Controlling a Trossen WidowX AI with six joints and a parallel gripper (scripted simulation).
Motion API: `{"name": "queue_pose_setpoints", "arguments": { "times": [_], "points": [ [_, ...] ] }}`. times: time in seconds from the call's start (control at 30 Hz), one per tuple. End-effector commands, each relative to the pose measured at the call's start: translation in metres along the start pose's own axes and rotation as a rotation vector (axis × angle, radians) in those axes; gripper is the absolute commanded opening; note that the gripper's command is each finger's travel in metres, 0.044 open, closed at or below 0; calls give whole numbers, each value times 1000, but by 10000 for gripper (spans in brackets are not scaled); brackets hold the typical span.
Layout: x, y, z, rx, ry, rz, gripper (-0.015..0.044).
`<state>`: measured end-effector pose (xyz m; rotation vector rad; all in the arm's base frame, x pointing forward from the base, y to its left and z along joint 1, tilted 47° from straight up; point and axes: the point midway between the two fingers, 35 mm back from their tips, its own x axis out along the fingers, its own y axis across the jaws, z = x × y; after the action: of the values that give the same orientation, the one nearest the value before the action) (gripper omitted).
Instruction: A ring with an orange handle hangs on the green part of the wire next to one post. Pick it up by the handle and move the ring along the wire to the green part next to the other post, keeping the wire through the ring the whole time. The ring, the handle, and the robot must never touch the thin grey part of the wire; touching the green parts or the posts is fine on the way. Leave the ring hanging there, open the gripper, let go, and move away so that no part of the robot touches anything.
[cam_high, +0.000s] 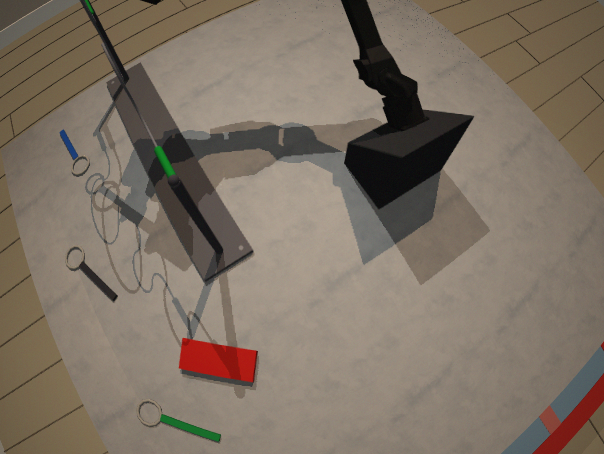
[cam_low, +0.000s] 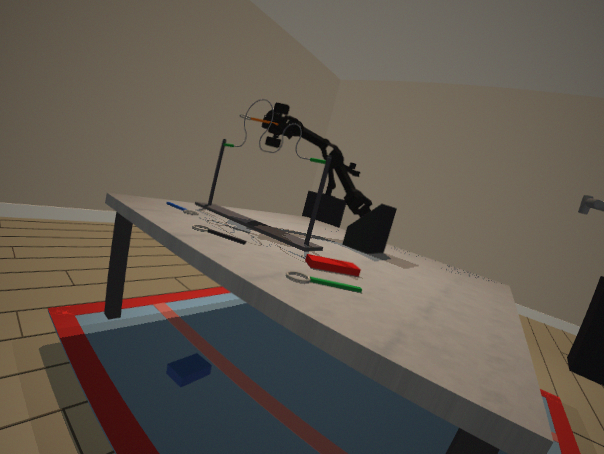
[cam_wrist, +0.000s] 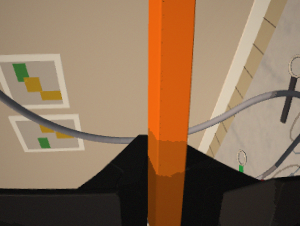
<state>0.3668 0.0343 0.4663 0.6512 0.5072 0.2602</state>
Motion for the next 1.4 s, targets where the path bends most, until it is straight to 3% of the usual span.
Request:
{"name": "queue_pose_setpoints", "arguments": {
  "times": [0.0,1.37],
  "points": [
    [1,-3,1,-55,-5,-31,-150],
    [1,-21,6,-525,-51,-285,-150]
  ]
}}
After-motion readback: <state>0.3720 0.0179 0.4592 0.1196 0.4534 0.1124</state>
